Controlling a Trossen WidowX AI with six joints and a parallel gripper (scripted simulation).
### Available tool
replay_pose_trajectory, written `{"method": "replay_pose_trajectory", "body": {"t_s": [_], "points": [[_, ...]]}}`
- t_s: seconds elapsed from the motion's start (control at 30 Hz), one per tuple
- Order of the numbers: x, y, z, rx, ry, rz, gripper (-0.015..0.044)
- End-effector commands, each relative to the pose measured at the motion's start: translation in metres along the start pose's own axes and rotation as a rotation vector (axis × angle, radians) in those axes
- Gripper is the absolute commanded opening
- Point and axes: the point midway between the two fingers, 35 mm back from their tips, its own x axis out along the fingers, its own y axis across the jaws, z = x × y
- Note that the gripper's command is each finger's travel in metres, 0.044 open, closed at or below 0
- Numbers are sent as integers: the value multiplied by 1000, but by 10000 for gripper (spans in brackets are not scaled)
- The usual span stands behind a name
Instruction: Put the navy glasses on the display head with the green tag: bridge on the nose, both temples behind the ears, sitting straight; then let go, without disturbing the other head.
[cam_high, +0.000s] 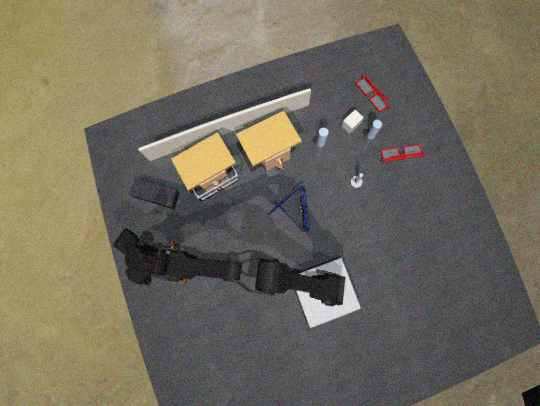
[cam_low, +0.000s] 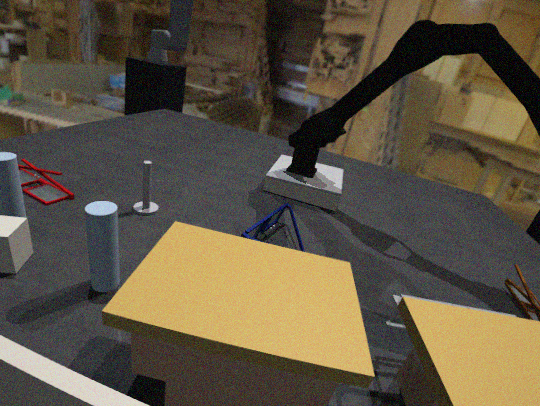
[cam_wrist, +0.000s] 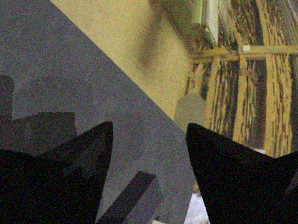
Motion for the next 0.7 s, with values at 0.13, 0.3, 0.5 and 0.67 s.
{"method": "replay_pose_trajectory", "body": {"t_s": [0.13, 0.3, 0.5, 0.67], "points": [[-42, 12, -129, 424, 222, 140, 200], [-80, 29, -195, 690, 370, 190, 200], [-136, 58, -263, 1033, 568, 220, 200], [-191, 90, -309, 1342, 751, 217, 200]]}}
